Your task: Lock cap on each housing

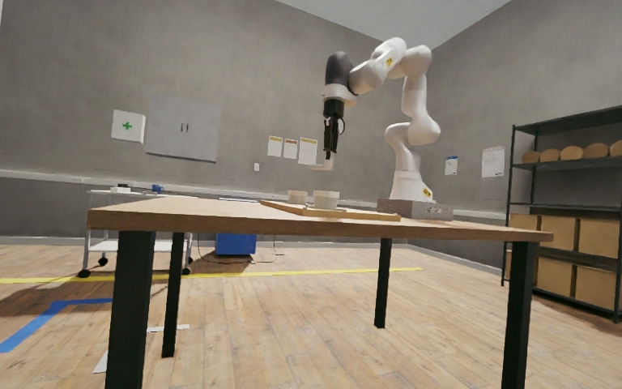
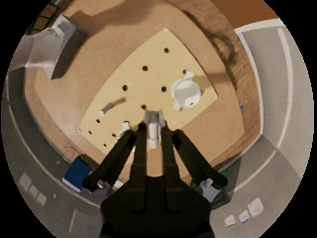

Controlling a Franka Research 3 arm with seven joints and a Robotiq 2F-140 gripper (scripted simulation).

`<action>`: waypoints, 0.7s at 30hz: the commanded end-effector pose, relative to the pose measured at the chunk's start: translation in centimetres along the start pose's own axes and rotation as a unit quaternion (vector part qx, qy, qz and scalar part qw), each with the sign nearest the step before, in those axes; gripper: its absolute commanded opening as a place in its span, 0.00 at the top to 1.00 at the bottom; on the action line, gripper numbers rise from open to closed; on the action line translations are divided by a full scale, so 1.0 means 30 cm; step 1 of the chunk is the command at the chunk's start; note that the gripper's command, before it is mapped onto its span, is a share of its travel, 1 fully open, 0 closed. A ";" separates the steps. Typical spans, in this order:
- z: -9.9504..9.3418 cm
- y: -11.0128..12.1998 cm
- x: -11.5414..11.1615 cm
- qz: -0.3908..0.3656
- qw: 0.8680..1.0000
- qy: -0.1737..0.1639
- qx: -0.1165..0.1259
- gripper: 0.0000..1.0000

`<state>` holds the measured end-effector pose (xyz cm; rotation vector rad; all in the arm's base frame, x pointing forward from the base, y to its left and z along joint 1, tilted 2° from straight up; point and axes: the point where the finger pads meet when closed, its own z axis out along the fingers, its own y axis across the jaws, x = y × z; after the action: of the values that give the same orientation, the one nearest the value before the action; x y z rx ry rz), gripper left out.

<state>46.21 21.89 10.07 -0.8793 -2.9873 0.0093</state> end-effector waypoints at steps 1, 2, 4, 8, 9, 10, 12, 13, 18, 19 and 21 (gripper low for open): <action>-0.020 -0.001 -0.001 0.004 1.000 0.000 0.001 0.90; -0.020 -0.001 -0.001 0.004 1.000 0.000 0.001 0.90; -0.023 -0.001 -0.001 0.004 1.000 0.000 0.001 0.90; -0.031 -0.001 -0.001 0.004 1.000 0.000 0.001 0.90; -0.033 -0.001 -0.001 0.004 1.000 0.000 0.001 0.90; -0.034 -0.001 -0.001 0.004 1.000 0.000 0.001 0.90; -0.036 -0.001 -0.001 0.004 1.000 0.000 0.001 0.90; -0.037 -0.001 -0.001 0.004 1.000 0.000 0.001 0.90; -0.039 -0.001 -0.001 0.004 1.000 0.000 0.001 0.90; -0.039 -0.001 -0.001 0.004 1.000 0.000 0.001 0.90; -0.040 -0.001 -0.001 0.004 1.000 0.000 0.001 0.90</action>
<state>46.02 21.80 10.89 -0.8827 -2.9810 0.0175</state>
